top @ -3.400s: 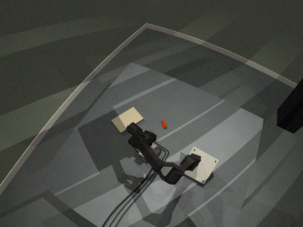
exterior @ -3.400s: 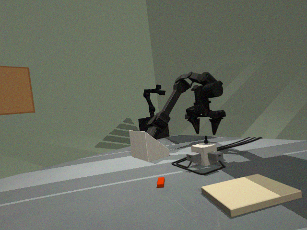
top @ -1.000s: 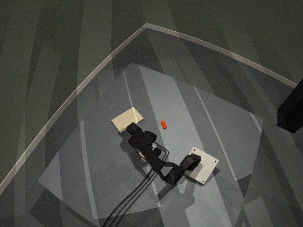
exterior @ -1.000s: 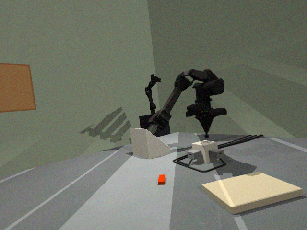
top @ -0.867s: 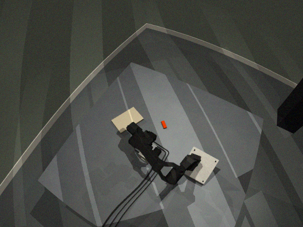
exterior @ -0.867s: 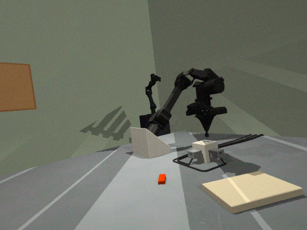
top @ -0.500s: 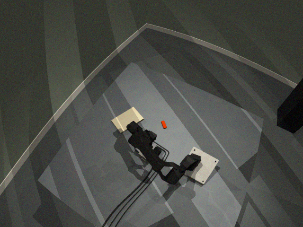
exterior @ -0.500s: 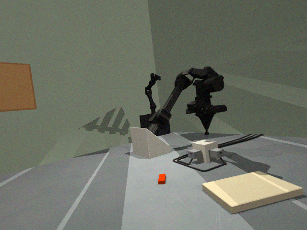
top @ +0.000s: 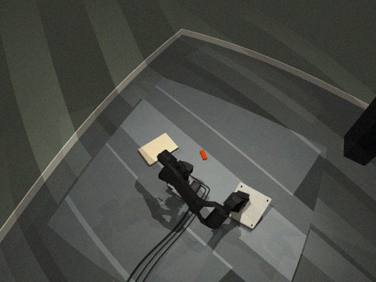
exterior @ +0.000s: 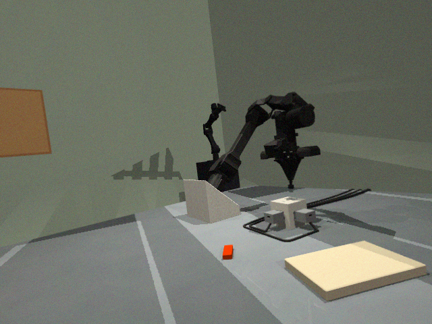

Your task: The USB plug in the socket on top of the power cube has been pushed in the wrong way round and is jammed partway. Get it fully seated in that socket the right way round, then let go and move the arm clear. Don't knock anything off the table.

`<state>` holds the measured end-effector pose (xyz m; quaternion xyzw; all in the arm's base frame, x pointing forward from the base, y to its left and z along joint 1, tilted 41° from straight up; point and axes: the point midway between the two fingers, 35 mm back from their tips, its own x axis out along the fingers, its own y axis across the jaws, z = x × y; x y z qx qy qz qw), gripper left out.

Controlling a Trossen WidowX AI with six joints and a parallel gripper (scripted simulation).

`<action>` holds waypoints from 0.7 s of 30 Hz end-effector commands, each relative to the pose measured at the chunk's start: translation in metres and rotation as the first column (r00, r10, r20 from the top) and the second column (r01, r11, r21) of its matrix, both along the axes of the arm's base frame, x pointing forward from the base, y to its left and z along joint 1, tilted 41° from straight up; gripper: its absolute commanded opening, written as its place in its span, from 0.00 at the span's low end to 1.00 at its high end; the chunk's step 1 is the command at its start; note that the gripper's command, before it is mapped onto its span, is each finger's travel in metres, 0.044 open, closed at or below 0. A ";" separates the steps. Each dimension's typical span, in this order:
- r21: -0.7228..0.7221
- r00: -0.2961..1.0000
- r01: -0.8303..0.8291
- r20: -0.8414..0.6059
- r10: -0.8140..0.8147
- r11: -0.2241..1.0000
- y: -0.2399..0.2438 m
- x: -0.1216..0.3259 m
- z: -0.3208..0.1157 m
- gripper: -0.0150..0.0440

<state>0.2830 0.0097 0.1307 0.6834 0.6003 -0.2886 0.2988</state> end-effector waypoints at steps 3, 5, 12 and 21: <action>-0.019 0.991 -0.099 0.084 0.101 0.995 0.000 0.000 0.000 0.25; -0.029 0.983 -0.140 0.118 0.143 0.990 0.000 0.000 0.000 0.25; -0.074 0.933 -0.269 0.228 0.279 0.960 0.000 0.000 0.000 0.25; -0.151 0.824 -0.417 0.354 0.443 0.896 0.000 0.000 0.000 0.25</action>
